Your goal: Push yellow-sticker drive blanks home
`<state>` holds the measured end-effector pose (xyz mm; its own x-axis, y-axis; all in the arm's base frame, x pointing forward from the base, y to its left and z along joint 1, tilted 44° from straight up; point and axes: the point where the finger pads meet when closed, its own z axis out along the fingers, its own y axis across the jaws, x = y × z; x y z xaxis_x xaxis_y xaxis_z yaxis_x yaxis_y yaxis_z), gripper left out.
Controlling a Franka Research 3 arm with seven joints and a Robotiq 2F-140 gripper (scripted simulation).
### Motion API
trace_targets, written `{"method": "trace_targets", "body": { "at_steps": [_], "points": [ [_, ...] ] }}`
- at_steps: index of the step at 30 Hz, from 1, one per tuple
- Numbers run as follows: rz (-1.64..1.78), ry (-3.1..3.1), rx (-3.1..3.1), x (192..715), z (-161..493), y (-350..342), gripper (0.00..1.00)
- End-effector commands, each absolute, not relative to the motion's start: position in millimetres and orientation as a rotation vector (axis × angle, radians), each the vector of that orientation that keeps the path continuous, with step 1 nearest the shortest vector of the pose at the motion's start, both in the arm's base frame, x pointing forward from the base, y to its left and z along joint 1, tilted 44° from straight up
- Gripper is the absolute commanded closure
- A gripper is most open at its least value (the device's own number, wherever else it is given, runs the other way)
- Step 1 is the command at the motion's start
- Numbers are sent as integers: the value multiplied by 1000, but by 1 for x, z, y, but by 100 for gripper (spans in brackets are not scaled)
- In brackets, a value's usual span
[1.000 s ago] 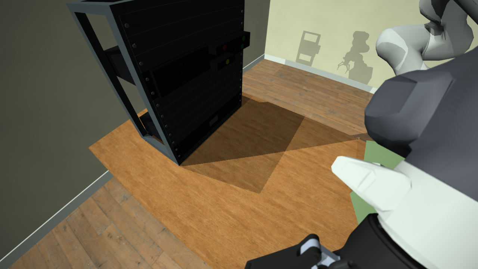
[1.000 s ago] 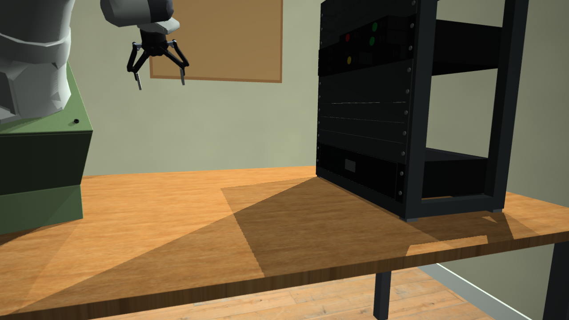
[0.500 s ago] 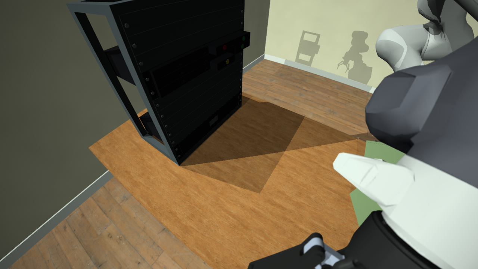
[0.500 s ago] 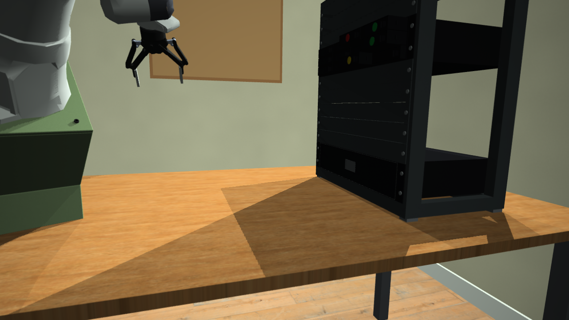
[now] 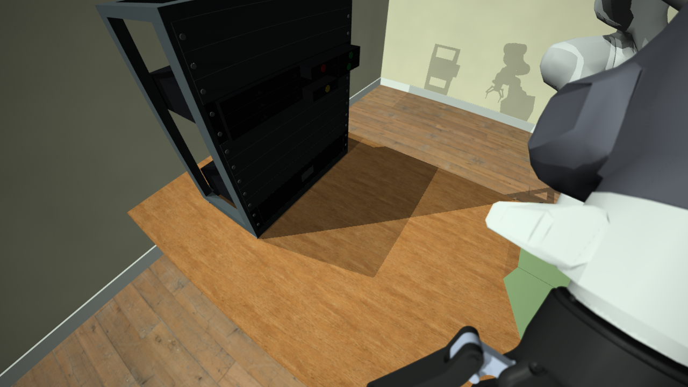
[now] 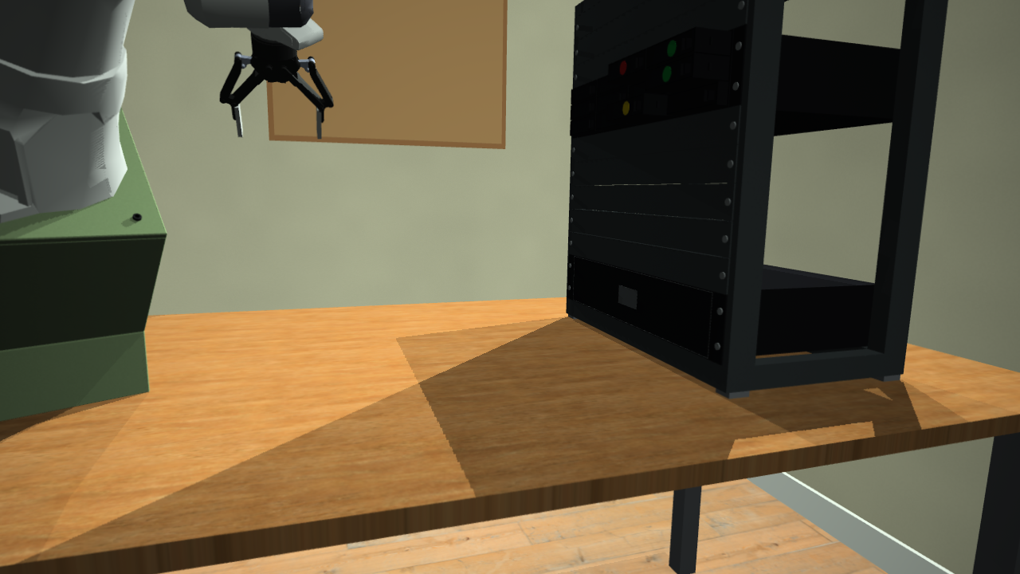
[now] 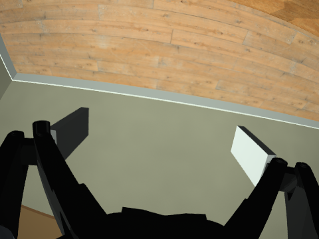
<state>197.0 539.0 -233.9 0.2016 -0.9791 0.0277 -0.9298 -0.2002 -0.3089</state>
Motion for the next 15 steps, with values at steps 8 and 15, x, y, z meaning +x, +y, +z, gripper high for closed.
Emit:
{"method": "trace_targets", "body": {
  "at_steps": [8, 15],
  "points": [
    [-136, 1896, -2194, 176, -207, 571, 0],
    [1, 1941, -2136, 164, -179, 597, 0]
  ]
}}
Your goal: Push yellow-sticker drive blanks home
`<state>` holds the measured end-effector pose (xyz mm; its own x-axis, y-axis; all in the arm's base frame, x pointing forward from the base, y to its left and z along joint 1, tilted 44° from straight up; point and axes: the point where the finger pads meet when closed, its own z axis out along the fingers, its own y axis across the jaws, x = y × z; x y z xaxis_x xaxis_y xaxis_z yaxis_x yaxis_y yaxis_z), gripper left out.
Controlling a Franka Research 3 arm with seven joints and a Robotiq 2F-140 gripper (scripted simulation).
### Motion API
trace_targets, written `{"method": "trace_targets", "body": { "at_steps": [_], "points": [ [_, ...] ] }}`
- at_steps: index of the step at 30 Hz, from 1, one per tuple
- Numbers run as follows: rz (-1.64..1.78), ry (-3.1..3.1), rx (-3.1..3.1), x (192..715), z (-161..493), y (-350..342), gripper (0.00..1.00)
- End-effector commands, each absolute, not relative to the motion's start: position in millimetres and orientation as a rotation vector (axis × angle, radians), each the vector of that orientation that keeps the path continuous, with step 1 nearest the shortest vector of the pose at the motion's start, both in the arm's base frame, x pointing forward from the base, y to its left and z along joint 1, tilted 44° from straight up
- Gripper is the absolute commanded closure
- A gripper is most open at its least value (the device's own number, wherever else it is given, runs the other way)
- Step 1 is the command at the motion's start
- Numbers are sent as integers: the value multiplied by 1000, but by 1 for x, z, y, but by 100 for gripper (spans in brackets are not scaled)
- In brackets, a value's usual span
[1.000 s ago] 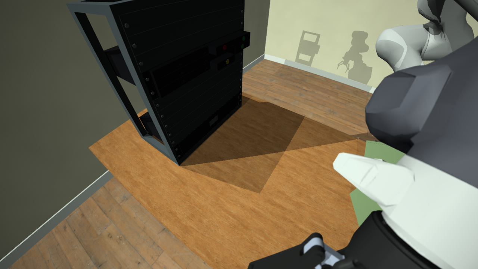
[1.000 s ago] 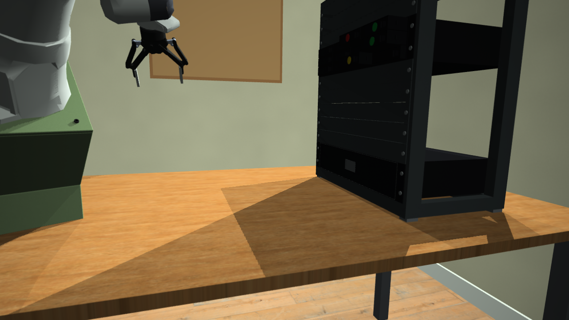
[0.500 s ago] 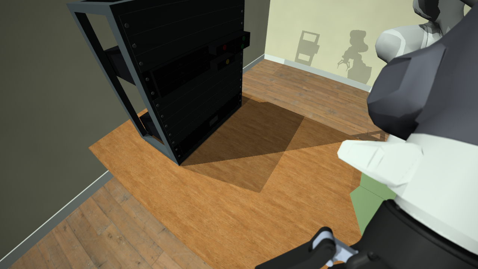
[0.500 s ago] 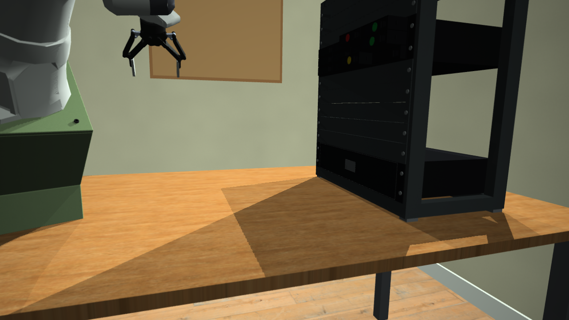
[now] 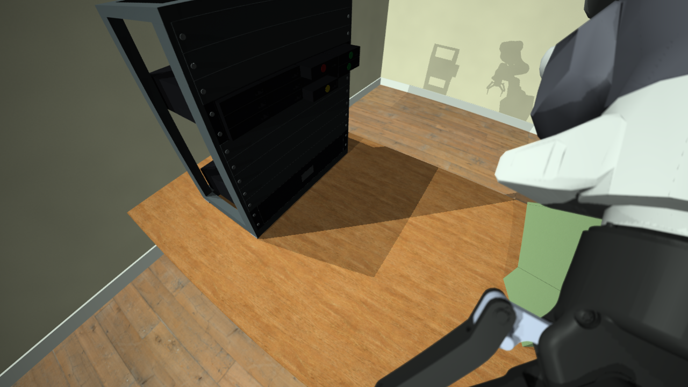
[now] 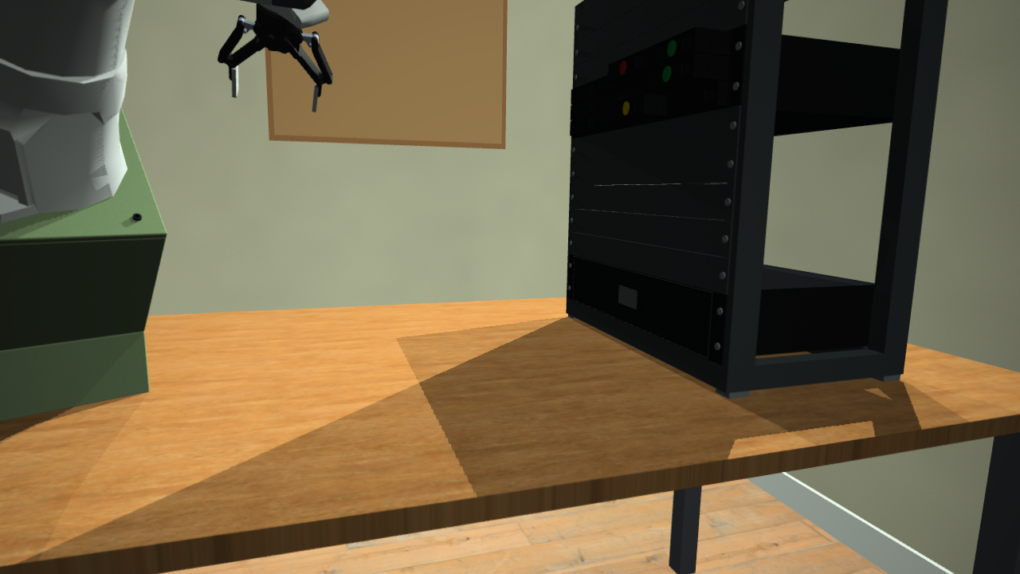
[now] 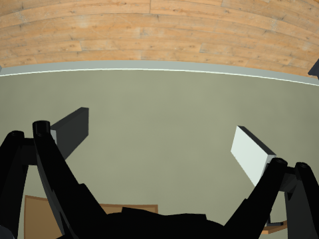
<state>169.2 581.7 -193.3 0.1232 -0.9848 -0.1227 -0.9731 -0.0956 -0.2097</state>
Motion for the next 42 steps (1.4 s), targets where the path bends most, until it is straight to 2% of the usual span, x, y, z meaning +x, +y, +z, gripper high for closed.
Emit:
{"method": "trace_targets", "body": {
  "at_steps": [1, 11, 26, 28, 42],
  "points": [
    [26, 1948, -2125, 163, -174, 601, 0],
    [232, 1988, -2012, 153, -116, 643, 0],
    [594, 1951, -1716, 169, 57, 719, 0],
    [594, 1951, -1716, 169, 57, 719, 0],
    [770, 1772, -1413, 211, 264, 738, 0]
  ]
}}
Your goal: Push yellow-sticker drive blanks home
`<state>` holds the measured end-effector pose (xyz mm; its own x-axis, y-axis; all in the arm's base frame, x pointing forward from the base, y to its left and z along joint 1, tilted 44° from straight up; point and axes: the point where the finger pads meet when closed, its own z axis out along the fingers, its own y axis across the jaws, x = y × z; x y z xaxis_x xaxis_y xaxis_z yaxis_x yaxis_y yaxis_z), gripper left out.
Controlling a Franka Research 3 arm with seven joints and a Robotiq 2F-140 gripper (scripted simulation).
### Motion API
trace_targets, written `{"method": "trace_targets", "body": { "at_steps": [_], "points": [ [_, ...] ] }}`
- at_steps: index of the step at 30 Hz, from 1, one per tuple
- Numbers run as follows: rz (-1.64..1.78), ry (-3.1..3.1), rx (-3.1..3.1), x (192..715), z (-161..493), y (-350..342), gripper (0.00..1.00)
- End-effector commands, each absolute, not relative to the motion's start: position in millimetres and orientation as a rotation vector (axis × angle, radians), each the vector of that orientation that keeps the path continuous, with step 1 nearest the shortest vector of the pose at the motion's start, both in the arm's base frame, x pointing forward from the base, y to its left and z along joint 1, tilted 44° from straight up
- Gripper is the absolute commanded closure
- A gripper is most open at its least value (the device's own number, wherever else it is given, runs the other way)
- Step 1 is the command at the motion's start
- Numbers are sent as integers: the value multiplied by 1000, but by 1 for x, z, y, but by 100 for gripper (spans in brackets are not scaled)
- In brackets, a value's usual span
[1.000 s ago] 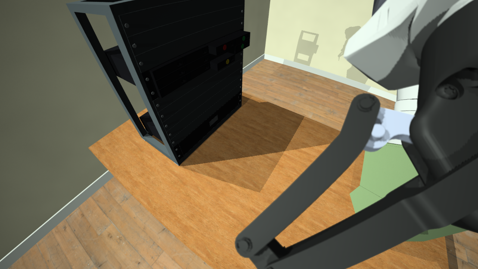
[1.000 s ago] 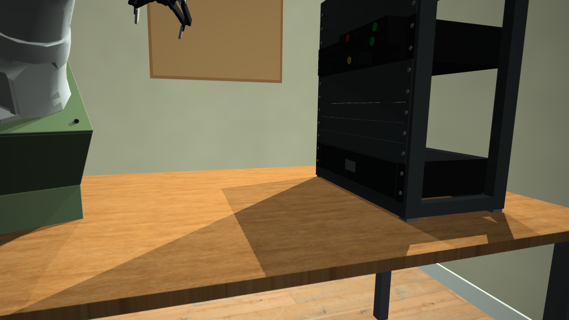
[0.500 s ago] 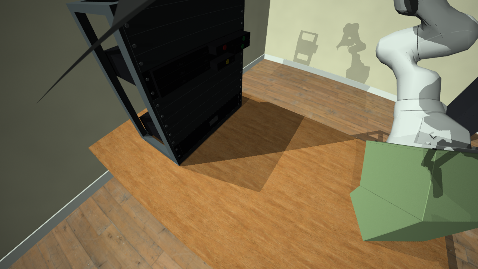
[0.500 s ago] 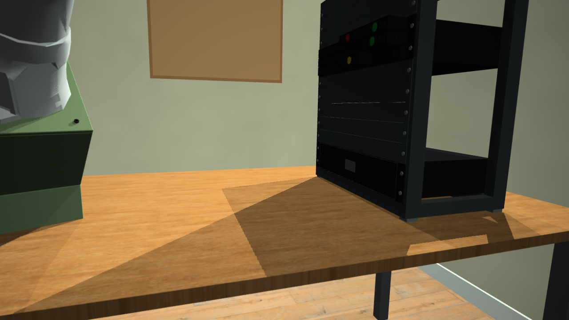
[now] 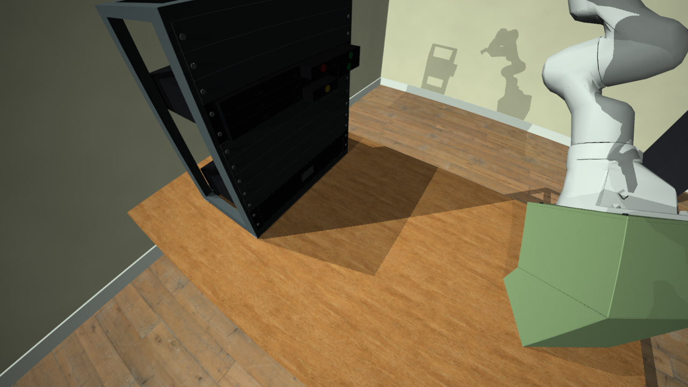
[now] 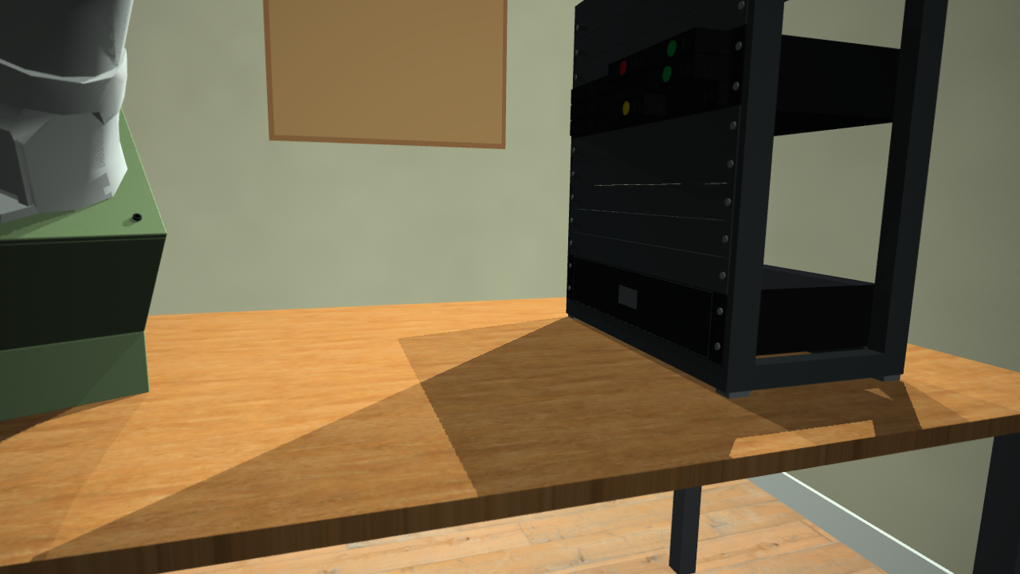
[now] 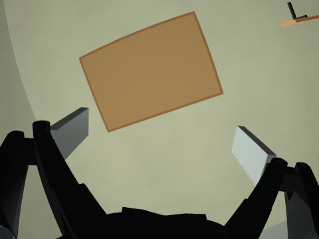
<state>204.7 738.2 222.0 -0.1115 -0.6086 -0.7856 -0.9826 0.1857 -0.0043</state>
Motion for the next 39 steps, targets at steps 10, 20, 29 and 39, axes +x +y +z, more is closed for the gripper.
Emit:
{"method": "trace_targets", "body": {
  "at_steps": [10, 20, 29, 39],
  "points": [
    [764, 1629, -1268, 231, 374, 719, 0],
    [707, 1517, -1182, 238, 440, 695, 0],
    [662, 1461, -1147, 239, 466, 681, 0],
    [627, 1425, -1126, 239, 480, 672, 0]
  ]
}}
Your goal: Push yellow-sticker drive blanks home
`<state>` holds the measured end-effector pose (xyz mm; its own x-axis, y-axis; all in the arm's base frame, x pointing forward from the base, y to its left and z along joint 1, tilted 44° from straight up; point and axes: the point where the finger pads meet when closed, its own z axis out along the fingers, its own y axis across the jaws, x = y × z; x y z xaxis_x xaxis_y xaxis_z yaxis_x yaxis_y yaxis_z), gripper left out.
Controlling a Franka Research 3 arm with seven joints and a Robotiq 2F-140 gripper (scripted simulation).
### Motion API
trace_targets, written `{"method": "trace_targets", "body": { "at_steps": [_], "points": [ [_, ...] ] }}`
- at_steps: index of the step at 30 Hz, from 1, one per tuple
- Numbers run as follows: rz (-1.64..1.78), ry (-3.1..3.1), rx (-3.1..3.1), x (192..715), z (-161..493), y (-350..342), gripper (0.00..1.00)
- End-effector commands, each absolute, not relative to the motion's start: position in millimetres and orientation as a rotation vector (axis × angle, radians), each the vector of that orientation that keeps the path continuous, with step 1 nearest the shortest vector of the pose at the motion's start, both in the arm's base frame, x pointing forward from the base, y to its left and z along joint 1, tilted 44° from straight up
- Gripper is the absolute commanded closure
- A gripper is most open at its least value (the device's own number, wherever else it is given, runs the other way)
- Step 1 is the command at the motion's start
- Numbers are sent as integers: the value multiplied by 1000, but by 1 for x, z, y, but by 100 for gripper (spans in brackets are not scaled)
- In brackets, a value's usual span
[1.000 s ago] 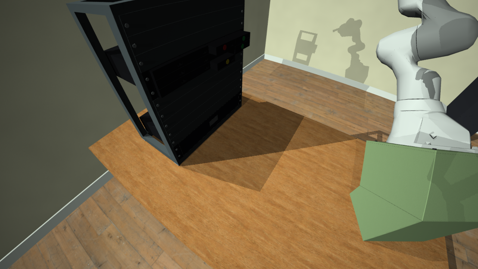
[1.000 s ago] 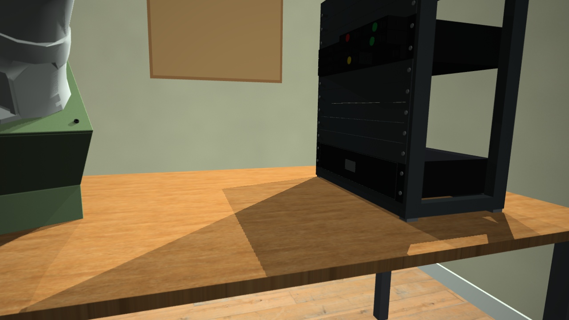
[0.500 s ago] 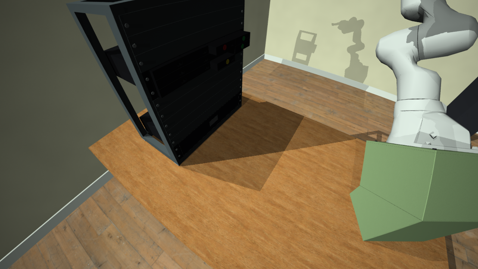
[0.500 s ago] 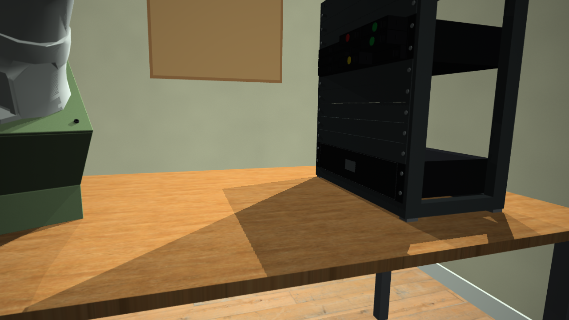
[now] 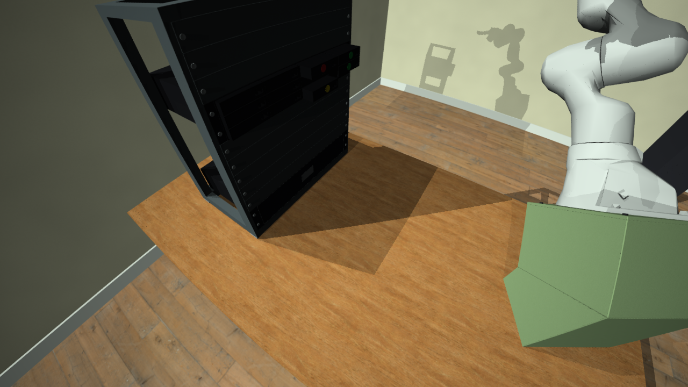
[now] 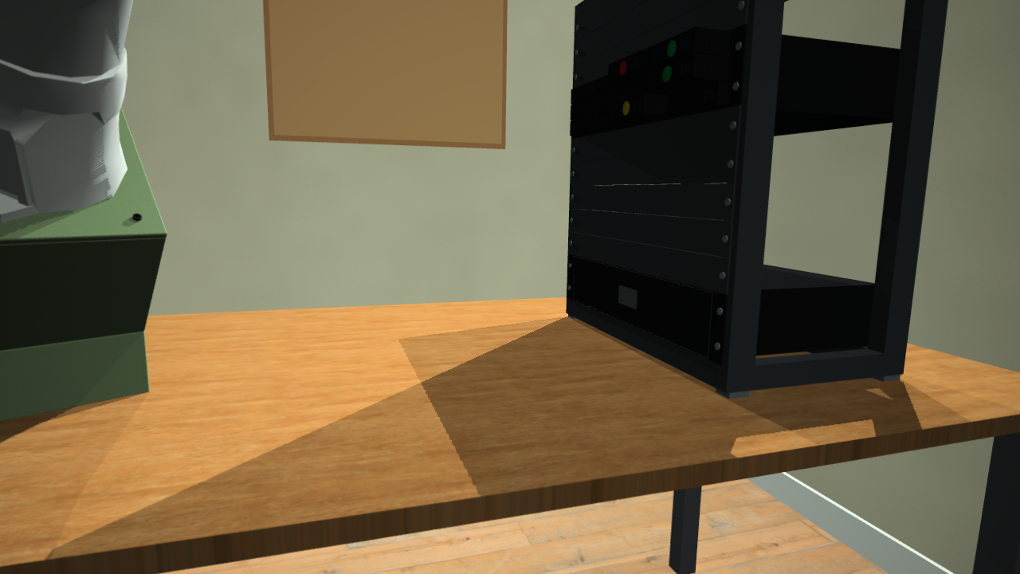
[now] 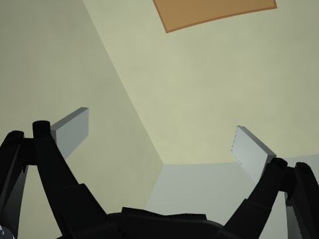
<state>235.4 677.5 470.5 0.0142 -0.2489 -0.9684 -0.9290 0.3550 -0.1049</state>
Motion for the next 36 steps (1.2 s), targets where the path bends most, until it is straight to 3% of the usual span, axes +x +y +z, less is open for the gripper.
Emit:
{"method": "trace_targets", "body": {
  "at_steps": [1, 36],
  "points": [
    [627, 1425, -1126, 239, 480, 672, 0],
    [363, 1240, -1054, 240, 516, 625, 0]
  ]
}}
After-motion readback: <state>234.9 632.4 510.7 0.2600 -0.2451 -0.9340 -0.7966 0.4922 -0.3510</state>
